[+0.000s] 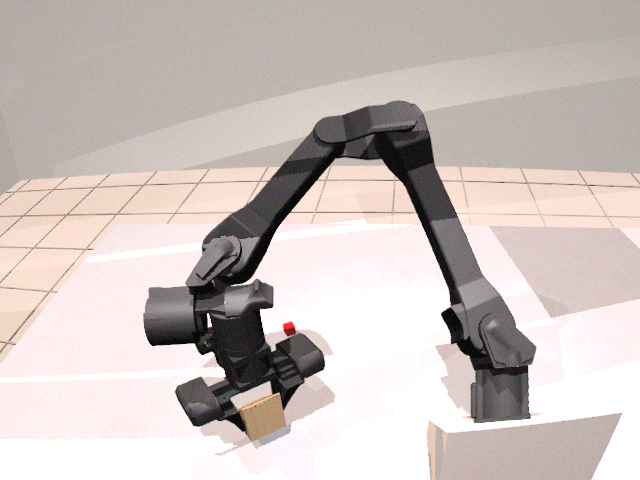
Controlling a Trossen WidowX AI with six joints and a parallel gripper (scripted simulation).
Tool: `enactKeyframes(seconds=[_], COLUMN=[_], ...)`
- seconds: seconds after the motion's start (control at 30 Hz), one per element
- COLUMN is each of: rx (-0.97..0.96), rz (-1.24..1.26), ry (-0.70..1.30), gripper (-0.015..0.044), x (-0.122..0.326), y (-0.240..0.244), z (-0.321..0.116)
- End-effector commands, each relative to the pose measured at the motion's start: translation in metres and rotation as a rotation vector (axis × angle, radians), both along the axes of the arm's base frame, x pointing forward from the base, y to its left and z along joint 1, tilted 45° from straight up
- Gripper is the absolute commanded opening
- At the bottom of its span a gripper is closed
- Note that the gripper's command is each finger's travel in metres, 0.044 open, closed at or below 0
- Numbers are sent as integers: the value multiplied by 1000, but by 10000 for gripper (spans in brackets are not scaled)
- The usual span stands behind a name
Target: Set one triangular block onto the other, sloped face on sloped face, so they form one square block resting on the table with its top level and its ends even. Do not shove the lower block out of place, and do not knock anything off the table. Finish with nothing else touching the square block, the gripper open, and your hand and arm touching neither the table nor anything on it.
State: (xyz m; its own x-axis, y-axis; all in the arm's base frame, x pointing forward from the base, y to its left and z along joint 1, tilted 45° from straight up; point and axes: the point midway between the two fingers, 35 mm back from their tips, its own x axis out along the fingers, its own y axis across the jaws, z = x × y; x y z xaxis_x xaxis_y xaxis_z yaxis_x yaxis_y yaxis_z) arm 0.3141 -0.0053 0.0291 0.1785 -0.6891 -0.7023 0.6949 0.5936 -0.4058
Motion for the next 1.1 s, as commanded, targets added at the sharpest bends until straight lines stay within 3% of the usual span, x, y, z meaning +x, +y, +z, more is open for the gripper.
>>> enactKeyframes(seconds=[0.0,0.7,1.07], rx=[26,122,126], rz=[-83,-455,-468], ry=[-80,-444,-457], gripper=[0,0,0], x=[0,0,0], y=[1,0,0], z=[0,0,0])
